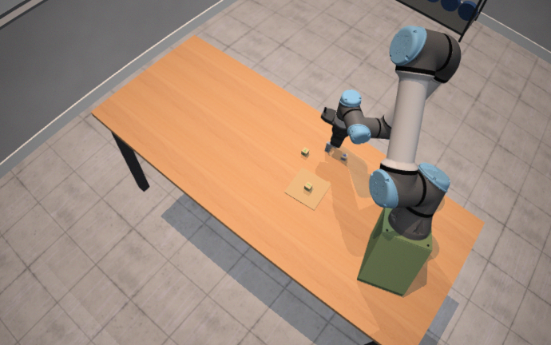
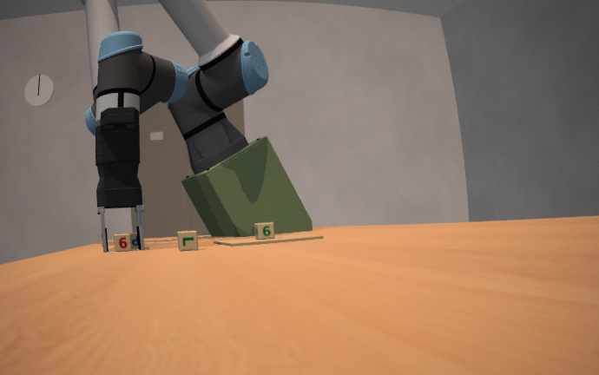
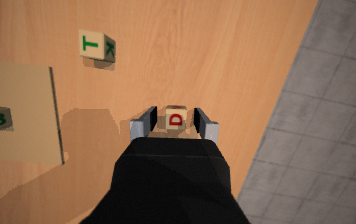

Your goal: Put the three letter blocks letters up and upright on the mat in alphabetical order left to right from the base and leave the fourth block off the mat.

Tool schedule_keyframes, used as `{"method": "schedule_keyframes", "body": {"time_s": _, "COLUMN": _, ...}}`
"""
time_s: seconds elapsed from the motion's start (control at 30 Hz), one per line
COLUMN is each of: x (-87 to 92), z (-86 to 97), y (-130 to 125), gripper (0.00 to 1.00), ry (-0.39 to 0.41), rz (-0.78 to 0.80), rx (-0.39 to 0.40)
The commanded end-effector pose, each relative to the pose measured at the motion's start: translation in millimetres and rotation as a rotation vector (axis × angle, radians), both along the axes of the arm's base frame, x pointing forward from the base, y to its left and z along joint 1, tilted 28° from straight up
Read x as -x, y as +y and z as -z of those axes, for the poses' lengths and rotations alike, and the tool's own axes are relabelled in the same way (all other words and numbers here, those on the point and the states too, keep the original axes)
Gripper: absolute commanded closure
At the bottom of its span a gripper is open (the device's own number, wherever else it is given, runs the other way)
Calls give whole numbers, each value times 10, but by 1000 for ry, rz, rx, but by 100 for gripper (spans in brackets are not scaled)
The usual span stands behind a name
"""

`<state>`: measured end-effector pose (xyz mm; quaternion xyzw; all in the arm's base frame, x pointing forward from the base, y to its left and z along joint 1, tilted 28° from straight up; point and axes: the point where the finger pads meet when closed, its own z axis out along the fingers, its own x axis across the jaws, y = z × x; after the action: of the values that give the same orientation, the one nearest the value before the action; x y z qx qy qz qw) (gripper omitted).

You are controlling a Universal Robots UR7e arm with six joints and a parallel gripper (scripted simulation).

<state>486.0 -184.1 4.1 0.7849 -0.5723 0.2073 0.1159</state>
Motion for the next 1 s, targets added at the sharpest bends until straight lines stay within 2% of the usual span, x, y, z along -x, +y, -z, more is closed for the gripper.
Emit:
{"method": "schedule_keyframes", "body": {"time_s": 0.0, "x": -14, "z": -14, "y": -8, "gripper": 0, "ry": -4, "rz": 0, "rx": 2}}
{"method": "schedule_keyframes", "body": {"time_s": 0.7, "x": -14, "z": -14, "y": -8, "gripper": 0, "ry": -4, "rz": 0, "rx": 2}}
{"method": "schedule_keyframes", "body": {"time_s": 0.73, "x": -14, "z": -14, "y": -8, "gripper": 21, "ry": -4, "rz": 0, "rx": 2}}
{"method": "schedule_keyframes", "body": {"time_s": 0.97, "x": -14, "z": -14, "y": -8, "gripper": 21, "ry": -4, "rz": 0, "rx": 2}}
